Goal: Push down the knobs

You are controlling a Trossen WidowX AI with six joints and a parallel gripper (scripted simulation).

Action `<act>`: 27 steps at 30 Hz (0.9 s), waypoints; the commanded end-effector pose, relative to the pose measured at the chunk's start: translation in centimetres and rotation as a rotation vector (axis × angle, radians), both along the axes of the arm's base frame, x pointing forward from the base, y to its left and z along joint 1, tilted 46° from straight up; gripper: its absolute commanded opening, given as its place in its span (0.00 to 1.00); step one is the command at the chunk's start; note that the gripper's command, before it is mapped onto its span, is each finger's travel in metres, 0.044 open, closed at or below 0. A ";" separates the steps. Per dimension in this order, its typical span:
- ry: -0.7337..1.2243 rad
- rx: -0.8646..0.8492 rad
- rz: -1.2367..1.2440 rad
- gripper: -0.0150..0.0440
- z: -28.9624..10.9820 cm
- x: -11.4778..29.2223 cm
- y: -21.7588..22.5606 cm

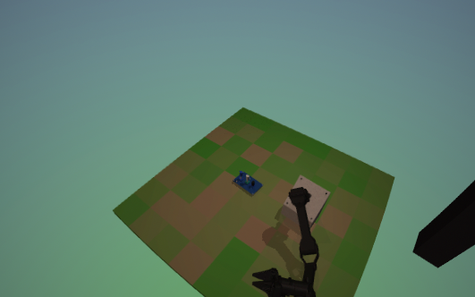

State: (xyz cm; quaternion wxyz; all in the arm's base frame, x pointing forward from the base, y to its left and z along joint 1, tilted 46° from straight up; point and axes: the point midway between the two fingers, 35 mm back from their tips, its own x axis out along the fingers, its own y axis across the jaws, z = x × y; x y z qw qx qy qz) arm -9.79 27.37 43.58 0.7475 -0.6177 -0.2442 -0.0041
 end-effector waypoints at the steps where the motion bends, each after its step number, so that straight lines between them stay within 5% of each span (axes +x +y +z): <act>1: 0.001 0.002 0.000 0.89 0.1 0.0 -0.1; 15: 0.183 0.289 -0.020 0.26 4.8 6.4 -7.9; 27: 0.412 0.504 -0.043 0.25 6.7 15.0 -17.4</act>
